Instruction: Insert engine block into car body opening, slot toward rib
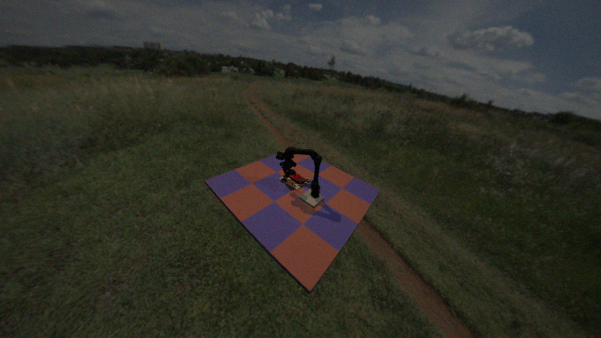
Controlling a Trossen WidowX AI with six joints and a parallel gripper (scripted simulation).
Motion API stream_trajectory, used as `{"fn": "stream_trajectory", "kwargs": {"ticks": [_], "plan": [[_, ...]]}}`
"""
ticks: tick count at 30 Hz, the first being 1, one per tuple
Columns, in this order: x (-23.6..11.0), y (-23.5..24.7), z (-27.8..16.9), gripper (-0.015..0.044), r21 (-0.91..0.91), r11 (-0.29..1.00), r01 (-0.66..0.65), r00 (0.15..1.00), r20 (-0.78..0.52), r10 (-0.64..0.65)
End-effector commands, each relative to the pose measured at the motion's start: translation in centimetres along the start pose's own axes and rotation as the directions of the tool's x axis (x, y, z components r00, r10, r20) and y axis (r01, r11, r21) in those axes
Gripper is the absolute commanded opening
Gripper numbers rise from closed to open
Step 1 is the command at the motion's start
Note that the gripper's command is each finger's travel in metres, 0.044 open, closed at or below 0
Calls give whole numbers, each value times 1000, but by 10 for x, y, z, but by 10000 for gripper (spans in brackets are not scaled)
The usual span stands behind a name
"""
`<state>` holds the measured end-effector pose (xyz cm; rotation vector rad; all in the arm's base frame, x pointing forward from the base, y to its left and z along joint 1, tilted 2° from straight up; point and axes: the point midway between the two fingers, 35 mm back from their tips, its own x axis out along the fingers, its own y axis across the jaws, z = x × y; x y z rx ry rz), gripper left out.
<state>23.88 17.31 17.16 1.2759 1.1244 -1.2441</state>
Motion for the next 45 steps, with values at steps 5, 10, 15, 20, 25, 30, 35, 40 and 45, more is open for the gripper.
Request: {"fn": "stream_trajectory", "kwargs": {"ticks": [5, 10, 15, 20, 25, 30, 35, 40, 45], "plan": [[5, 0, 0, 0, -197, 980, 0, 1000, -4, -1], [7, 0, 0, 0, -362, 932, -1, 1000, -4, -1], [9, 0, 0, 0, -517, 856, -1, 1000, -4, -1], [10, 0, 0, 0, -657, 754, -2, 1000, -4, -1], [10, 0, 0, 0, -777, 630, -3, 1000, -4, -1], [11, 0, 0, 0, -874, 487, -3, 1000, -4, -1], [12, 0, 0, 0, -944, 329, -4, 1000, -4, -1], [13, 0, 0, 0, -987, 161, -4, 1000, -4, -1], [14, 0, 0, 0, -1000, -11, -4, 1000, -4, -1]]}}
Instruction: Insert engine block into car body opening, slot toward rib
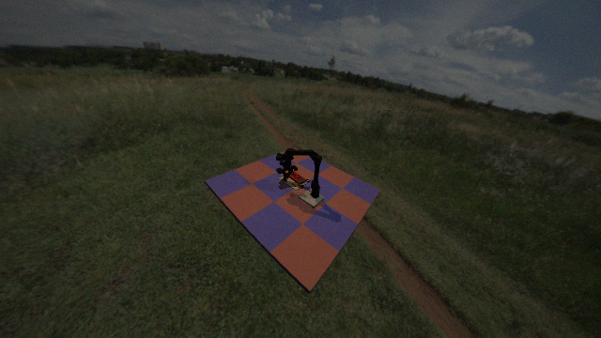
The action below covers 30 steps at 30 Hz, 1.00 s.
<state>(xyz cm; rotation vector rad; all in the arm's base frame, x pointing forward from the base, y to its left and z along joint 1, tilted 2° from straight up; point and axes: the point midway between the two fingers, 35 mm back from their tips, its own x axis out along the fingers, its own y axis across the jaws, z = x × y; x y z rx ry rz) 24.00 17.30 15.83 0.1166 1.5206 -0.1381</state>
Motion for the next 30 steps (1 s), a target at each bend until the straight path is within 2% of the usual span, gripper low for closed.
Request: {"fn": "stream_trajectory", "kwargs": {"ticks": [1, 8, 15, 30], "plan": [[1, 0, -1, 0, -128, 992, -3, 1000, -3, 2], [2, 0, 0, 0, -362, 932, -3, 1000, -3, 2], [4, 0, 0, 0, -575, 818, -3, 1000, -3, 2], [7, 0, 0, 0, -905, 425, -3, 1000, -3, 2]]}}
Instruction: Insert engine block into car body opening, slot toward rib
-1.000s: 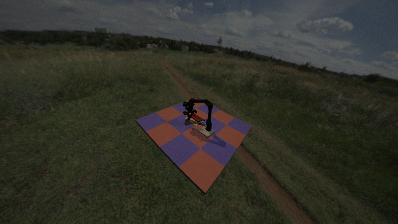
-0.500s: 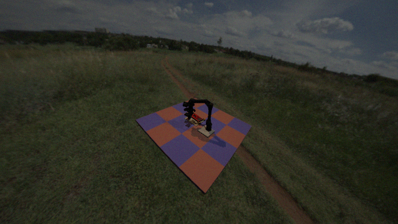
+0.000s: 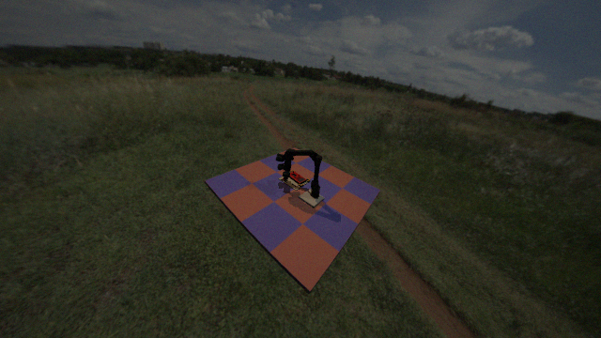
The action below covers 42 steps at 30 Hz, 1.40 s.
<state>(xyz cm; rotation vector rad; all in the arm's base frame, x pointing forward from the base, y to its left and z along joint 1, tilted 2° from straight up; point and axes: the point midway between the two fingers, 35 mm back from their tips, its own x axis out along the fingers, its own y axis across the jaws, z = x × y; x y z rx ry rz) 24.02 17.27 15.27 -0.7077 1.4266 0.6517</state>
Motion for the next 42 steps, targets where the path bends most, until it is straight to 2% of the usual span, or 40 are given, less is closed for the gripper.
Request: {"fn": "stream_trajectory", "kwargs": {"ticks": [1, 10, 19, 42], "plan": [[1, 0, 0, 0, -128, 992, -3, 1000, 1, 4], [3, 0, 0, 0, -426, 905, -3, 1000, 0, 4], [14, 0, 0, 0, -558, 830, -3, 1000, 0, 3], [57, 0, 0, 0, -562, 827, -3, 1000, 0, 3]]}}
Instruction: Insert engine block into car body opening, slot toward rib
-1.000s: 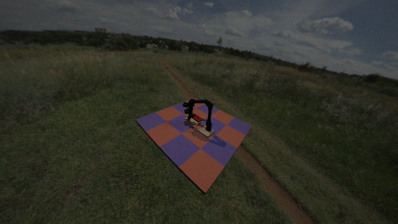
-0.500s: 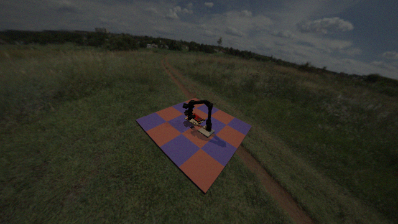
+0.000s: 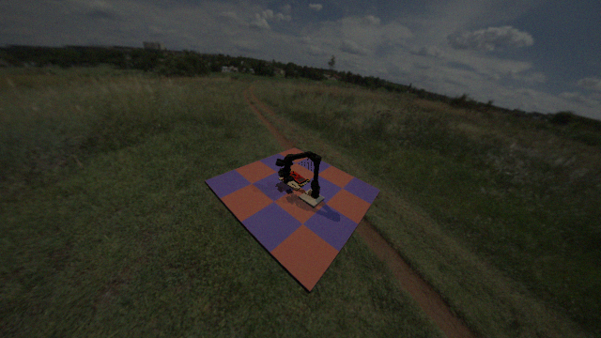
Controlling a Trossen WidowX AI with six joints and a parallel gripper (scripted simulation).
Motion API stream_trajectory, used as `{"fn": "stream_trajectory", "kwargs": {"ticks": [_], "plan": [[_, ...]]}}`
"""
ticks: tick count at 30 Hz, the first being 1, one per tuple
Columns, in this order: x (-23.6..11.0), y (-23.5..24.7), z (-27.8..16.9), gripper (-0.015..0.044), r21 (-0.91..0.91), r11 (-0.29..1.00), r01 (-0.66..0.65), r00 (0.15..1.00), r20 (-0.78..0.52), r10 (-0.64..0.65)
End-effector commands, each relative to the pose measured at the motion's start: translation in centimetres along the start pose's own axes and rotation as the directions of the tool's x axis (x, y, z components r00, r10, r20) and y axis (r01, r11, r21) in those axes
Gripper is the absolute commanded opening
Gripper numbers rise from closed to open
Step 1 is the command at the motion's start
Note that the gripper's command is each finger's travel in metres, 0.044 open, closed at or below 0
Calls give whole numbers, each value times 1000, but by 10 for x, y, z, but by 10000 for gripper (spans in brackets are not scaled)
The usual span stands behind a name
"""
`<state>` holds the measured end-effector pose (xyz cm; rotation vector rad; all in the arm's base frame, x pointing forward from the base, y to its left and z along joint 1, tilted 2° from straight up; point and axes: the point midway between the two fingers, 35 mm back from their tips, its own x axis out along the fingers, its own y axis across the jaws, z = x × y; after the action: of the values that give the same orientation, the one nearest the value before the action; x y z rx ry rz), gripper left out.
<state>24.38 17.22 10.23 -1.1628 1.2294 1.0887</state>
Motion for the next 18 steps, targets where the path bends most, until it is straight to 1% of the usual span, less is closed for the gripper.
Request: {"fn": "stream_trajectory", "kwargs": {"ticks": [1, 18], "plan": [[8, 1, -1, 0, -7, 1000, -7, 1000, -1, 7], [40, 2, -1, 0, -7, 1000, -7, 1000, -1, 7]]}}
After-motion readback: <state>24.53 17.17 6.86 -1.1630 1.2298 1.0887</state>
